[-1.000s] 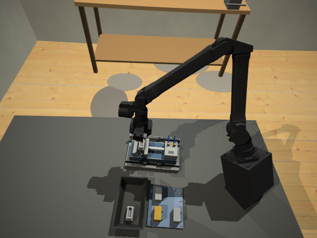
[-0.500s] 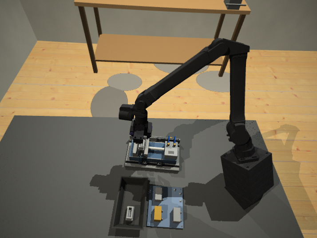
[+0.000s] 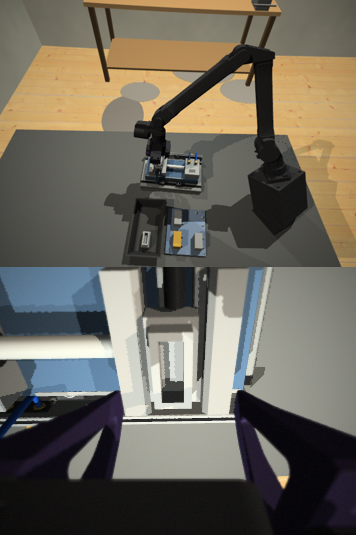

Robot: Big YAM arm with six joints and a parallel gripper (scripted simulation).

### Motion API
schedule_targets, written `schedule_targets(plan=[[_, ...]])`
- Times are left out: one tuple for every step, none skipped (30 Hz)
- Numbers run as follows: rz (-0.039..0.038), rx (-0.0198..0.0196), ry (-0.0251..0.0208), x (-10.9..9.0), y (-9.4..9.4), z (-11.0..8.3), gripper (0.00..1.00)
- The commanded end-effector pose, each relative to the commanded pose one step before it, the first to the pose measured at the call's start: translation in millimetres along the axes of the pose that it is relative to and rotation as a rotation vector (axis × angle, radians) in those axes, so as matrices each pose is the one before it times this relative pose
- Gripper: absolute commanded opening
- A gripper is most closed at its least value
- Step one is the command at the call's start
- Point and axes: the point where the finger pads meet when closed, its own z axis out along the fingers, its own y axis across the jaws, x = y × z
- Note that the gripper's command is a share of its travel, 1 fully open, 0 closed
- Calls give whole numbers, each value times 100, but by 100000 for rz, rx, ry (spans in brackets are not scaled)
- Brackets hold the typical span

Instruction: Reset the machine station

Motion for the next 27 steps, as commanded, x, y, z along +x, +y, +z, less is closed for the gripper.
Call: schedule_targets(plan=[[-1326, -2783, 124, -20, 856, 2163, 64], [-1, -1, 1, 0, 1, 127, 64], [-1, -1, 1, 0, 2, 117, 64], [-1, -1, 1, 0, 2, 107, 64], [-1, -1, 2, 0, 1, 96, 64], [0, -1, 2, 0, 1, 86, 64], [0, -1, 2, 0, 1, 76, 64], [0, 0, 0, 0, 0, 0, 64], [0, 0, 0, 0, 0, 0, 64], [-10, 3, 1, -5, 0, 63, 64], [1, -2, 3, 1, 1, 56, 64], [1, -2, 2, 1, 1, 47, 64], [1, -1, 2, 1, 1, 38, 64], [1, -1, 3, 1, 1, 30, 64], [1, -1, 3, 1, 1, 22, 64], [0, -1, 3, 1, 1, 15, 64], [0, -1, 3, 1, 0, 10, 64], [0, -1, 2, 1, 0, 5, 64], [0, -1, 2, 0, 0, 2, 64], [7, -1, 2, 0, 0, 1, 64], [16, -1, 1, 0, 0, 0, 64], [14, 3, -1, -3, -1, -1, 64], [12, 4, -2, -4, -1, -2, 64], [11, 4, -2, -4, -1, -2, 64], [0, 0, 0, 0, 0, 0, 64], [0, 0, 0, 0, 0, 0, 64], [9, 3, -2, -3, -1, -1, 64]])
